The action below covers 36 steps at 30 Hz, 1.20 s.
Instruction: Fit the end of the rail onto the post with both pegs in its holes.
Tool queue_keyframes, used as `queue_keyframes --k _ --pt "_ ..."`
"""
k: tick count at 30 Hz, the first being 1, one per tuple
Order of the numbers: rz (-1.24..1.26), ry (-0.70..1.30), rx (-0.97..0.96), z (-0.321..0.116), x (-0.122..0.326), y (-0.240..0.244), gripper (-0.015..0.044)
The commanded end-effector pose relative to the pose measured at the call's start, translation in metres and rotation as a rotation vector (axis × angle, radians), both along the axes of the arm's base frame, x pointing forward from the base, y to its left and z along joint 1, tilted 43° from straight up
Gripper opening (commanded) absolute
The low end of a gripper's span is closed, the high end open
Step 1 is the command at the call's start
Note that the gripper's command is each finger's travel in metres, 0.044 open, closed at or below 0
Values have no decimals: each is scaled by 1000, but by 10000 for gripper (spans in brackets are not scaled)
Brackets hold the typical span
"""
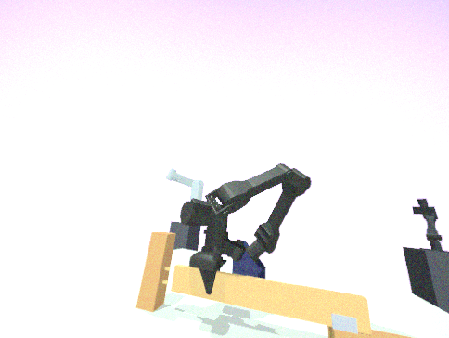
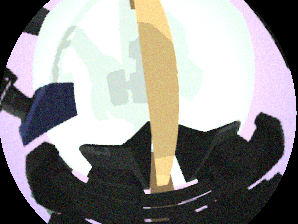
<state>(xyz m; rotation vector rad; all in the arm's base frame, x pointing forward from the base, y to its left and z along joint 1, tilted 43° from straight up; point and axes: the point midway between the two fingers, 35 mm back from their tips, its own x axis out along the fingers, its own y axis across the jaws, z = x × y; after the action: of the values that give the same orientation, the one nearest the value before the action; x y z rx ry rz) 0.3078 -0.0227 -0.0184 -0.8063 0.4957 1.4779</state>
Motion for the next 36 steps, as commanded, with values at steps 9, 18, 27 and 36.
queue_keyframes --k 9,18,27,36 --pt "-7 -8 4 -2 1 -4 0" --pt "-7 -8 4 -3 2 -7 0" --pt "-7 -8 4 -5 2 -9 0" --pt "-7 -8 3 -7 2 -11 0"
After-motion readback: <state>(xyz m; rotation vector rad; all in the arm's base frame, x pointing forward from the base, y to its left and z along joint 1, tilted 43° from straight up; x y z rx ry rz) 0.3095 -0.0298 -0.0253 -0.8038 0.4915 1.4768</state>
